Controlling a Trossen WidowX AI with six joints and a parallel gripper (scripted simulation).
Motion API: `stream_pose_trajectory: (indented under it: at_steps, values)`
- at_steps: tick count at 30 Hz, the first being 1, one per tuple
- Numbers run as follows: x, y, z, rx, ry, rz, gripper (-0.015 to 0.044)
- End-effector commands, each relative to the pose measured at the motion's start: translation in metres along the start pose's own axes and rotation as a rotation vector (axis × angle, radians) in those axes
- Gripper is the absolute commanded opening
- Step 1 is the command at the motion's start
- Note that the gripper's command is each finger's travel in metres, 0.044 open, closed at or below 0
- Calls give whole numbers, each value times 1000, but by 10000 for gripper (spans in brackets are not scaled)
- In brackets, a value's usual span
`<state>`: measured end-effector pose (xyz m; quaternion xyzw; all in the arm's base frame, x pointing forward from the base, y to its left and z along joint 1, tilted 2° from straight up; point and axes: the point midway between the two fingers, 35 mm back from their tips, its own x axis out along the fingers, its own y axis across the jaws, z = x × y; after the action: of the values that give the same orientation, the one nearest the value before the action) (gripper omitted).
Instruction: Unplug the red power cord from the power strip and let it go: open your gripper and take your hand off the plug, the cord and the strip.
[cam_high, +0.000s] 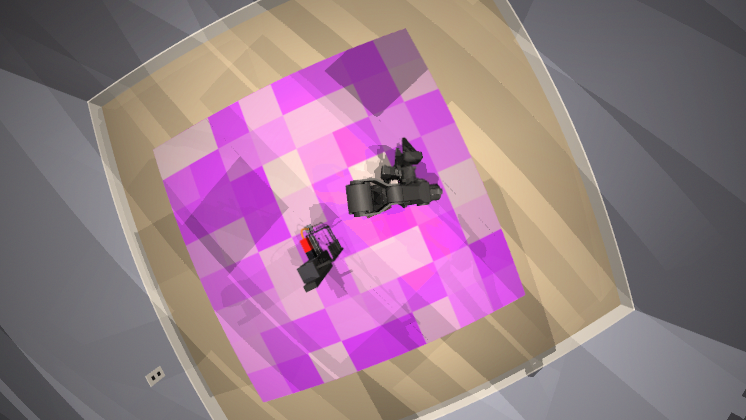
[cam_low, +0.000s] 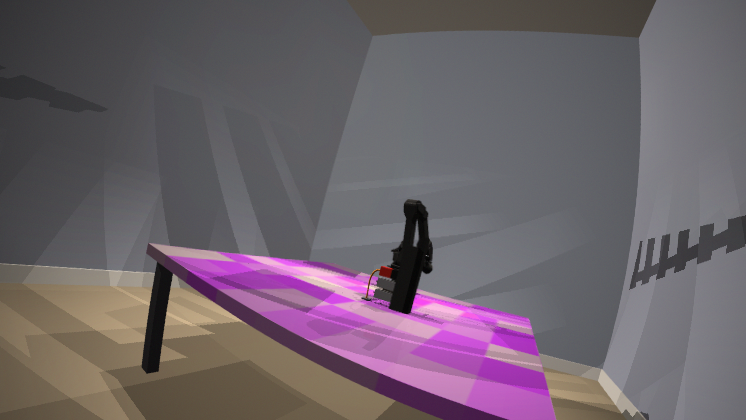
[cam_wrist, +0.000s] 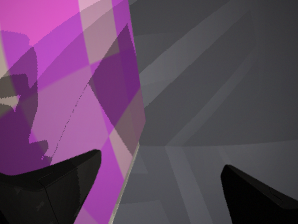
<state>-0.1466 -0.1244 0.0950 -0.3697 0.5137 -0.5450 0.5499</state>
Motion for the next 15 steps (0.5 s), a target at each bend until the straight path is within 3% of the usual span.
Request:
stream_pose_trajectory:
  at_steps: [1,9,15]
  values:
    - [0,0,0,-1,1,1,374]
    - [-12,6,-10,-44,72,47,164]
    - [-27,8,-27,-81,154,82,160]
